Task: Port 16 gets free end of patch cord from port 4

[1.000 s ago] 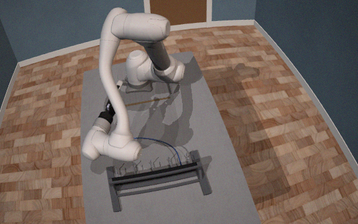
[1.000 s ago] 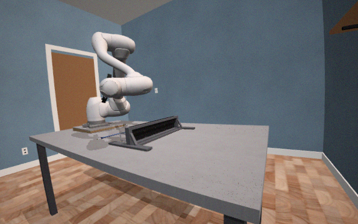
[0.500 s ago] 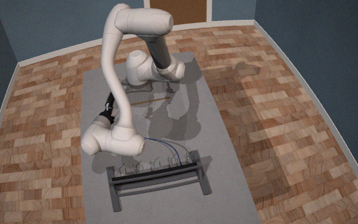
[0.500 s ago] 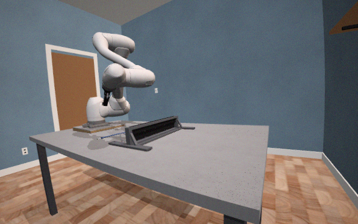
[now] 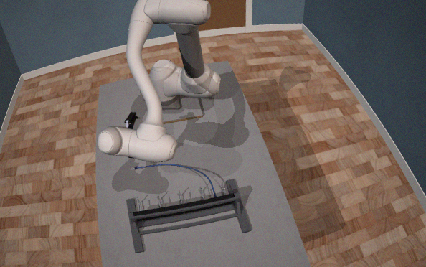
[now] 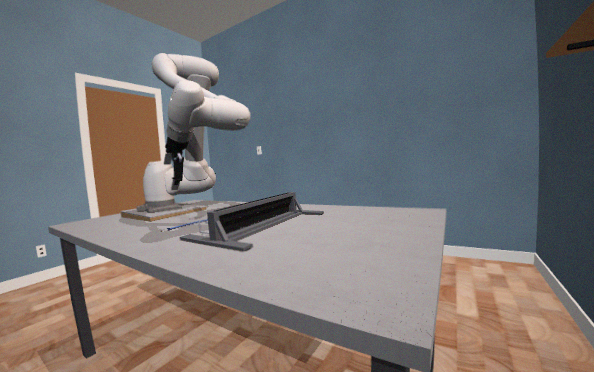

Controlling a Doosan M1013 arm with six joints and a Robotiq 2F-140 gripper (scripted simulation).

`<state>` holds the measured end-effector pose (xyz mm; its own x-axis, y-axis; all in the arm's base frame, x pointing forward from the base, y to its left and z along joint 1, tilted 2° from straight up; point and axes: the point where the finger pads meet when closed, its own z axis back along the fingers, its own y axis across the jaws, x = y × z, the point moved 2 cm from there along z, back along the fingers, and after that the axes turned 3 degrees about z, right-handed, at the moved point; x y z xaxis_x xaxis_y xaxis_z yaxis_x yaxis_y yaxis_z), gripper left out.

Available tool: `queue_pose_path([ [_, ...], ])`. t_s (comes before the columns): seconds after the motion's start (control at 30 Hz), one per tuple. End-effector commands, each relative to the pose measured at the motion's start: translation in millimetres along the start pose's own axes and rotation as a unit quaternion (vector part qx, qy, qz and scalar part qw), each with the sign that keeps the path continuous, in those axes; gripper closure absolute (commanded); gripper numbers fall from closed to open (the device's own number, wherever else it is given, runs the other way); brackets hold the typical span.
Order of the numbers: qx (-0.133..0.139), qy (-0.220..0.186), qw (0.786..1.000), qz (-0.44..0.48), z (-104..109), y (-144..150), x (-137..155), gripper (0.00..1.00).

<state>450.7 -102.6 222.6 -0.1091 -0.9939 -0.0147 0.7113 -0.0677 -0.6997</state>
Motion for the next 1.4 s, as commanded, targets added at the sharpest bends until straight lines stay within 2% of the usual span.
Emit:
queue_pose_path([
  [0.0,0.079,-0.009,0.996,0.026,-12,16,7,0.0],
  [0.1,0.133,-0.017,0.99,0.044,-20,28,12,0.0],
  [0.17,0.133,-0.017,0.99,0.044,-20,28,12,0.0],
  [0.2,0.179,-0.024,0.982,0.059,-26,38,16,0.0],
  [0.23,0.195,-0.026,0.978,0.064,-28,42,18,0.0],
  [0.3,0.199,-0.027,0.978,0.065,-28,43,18,0.0],
  [0.33,0.238,-0.033,0.968,0.078,-34,52,22,0.0],
  [0.37,0.254,-0.035,0.963,0.084,-37,56,24,0.0],
  [0.4,0.269,-0.037,0.958,0.088,-39,59,25,0.0],
  [0.47,0.273,-0.038,0.957,0.09,-39,60,26,0.0],
  [0.53,0.327,-0.047,0.938,0.107,-48,73,32,0.0],
  [0.57,0.327,-0.047,0.938,0.107,-48,73,32,0.0],
  [0.67,0.374,-0.054,0.918,0.122,-55,84,37,0.0],
  [0.93,0.387,-0.058,0.912,0.125,-57,87,39,0.0],
  [0.97,0.387,-0.058,0.912,0.125,-57,87,39,1.0],
  [1.37,0.387,-0.058,0.912,0.125,-57,87,39,1.0],
])
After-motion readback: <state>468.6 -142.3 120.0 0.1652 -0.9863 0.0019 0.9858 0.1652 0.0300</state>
